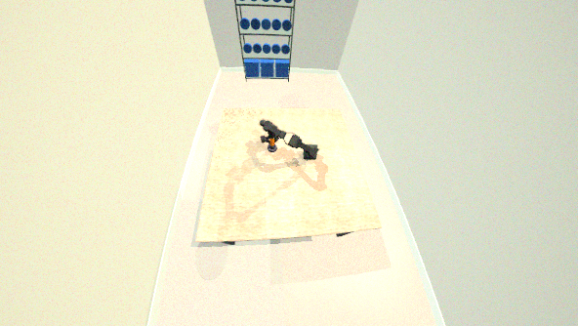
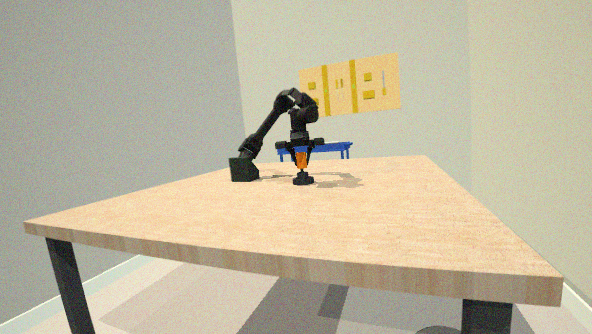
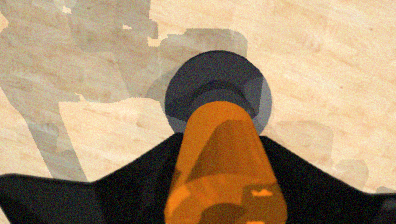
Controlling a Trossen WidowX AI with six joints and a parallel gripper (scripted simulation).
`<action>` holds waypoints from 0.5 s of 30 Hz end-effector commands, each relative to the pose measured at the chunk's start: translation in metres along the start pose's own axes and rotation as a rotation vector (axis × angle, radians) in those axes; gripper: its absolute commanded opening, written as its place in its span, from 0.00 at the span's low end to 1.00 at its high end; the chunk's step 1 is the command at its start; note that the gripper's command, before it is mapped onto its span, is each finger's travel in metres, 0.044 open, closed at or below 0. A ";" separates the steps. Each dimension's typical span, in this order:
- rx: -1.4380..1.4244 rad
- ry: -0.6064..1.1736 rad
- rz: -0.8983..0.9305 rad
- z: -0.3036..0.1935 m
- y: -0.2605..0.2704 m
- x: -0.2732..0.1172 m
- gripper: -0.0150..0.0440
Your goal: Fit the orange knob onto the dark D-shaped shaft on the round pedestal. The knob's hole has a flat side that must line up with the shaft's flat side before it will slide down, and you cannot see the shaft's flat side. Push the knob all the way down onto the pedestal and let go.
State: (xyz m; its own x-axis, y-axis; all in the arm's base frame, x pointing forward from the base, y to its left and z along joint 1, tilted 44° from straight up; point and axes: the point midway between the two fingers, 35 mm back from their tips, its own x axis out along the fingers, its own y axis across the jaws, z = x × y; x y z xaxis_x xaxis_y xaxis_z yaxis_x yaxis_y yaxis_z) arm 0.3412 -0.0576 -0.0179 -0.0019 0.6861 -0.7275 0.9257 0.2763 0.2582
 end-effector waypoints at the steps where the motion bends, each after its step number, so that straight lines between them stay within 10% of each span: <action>1: 0.006 -0.001 0.002 0.000 0.000 0.001 0.25; 15: 0.006 -0.001 0.002 0.000 0.001 -0.004 0.25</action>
State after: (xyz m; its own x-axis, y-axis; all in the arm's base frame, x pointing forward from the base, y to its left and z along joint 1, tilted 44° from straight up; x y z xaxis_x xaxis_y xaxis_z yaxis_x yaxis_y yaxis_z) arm 0.3411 -0.0576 -0.0175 -0.0032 0.6866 -0.7270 0.9274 0.2740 0.2546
